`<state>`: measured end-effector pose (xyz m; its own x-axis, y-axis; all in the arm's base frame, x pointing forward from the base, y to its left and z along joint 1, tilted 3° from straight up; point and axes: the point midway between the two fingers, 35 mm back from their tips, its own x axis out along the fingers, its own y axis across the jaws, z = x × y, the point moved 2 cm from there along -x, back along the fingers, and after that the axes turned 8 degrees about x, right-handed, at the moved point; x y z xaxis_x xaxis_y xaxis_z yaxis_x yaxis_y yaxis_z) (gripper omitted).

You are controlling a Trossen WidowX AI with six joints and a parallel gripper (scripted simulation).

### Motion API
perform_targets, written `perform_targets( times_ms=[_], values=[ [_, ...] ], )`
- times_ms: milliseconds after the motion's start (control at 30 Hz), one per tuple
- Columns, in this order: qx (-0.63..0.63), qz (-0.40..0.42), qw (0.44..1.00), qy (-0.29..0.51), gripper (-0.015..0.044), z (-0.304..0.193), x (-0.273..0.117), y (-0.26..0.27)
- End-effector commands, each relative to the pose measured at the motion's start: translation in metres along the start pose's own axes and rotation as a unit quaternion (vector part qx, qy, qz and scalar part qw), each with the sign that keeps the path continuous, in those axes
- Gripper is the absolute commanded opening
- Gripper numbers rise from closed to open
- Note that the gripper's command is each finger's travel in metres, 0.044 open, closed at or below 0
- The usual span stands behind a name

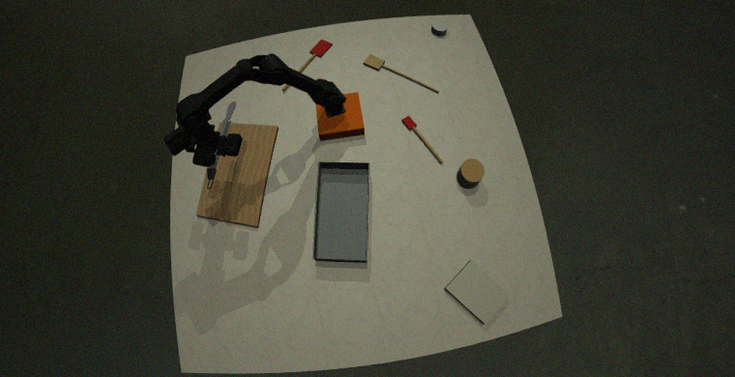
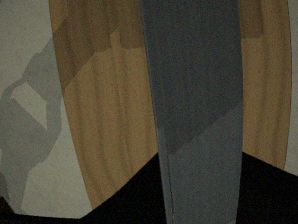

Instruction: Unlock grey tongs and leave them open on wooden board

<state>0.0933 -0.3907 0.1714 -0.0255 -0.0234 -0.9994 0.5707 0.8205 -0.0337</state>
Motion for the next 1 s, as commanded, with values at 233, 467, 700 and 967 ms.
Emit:
perform_targets(
  times_ms=[233,467,700,967],
  values=[
    [0.000,-0.009,1.000,0.007,-0.0150,0.000,-0.003,-0.001],
    [0.000,-0.009,1.000,0.007,-0.0150,0.001,0.008,-0.003],
    [0.000,-0.009,1.000,0.007,-0.0150,0.003,0.019,-0.004],
    [0.001,-0.009,1.000,0.007,-0.0150,0.003,0.032,-0.005]
  ],
)
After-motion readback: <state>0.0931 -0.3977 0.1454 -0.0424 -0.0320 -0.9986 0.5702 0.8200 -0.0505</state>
